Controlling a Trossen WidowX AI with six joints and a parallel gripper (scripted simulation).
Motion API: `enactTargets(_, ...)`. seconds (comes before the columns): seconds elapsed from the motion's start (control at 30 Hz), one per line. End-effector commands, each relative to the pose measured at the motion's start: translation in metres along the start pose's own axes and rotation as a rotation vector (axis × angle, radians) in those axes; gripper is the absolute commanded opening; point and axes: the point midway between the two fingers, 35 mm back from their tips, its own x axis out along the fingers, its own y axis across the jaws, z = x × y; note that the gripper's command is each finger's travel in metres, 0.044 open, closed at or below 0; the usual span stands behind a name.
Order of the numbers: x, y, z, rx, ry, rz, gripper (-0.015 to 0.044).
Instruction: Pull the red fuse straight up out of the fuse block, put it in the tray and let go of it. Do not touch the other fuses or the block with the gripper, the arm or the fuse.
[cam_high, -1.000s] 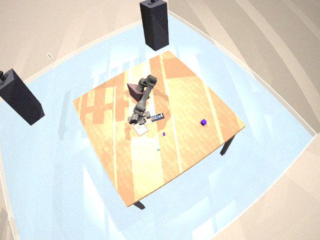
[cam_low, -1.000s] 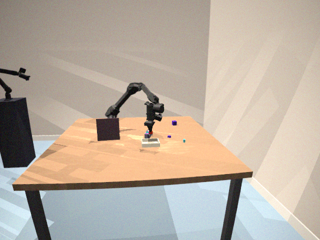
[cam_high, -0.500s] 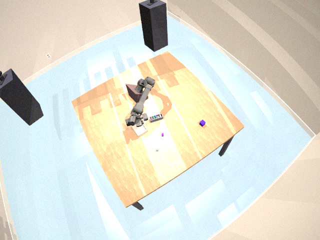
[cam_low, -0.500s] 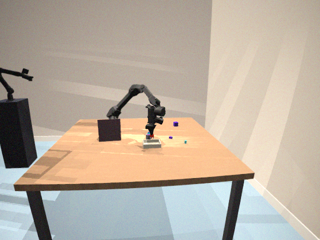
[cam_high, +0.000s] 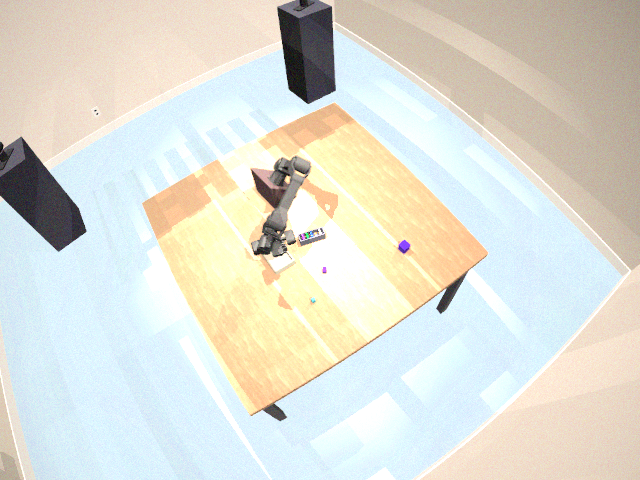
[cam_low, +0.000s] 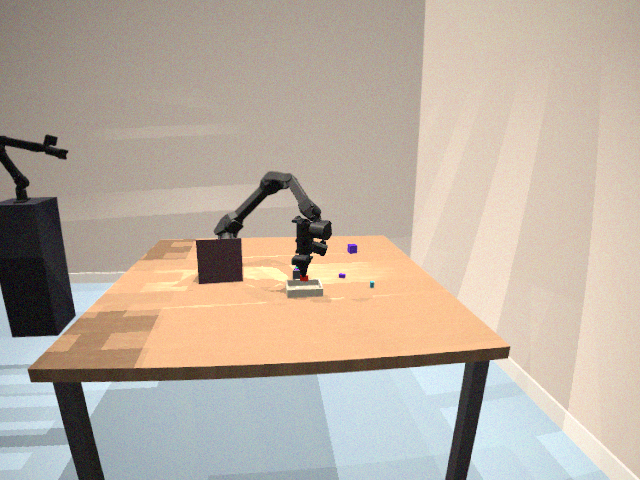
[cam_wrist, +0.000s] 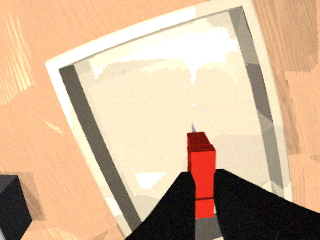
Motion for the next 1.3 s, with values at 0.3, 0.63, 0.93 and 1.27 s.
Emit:
enactTargets(0.3, 0.002, 0.000, 0.000, 0.000, 0.002, 0.001, 0.0210)
enactTargets(0.63, -0.035, 0.000, -0.001, 0.005, 0.002, 0.005, 0.0330)
enactTargets(0.93, -0.035, 0.000, -0.001, 0.005, 0.002, 0.005, 0.0330)
enactTargets(1.27, -0.035, 0.001, 0.000, 0.008, -0.005, 0.009, 0.0330)
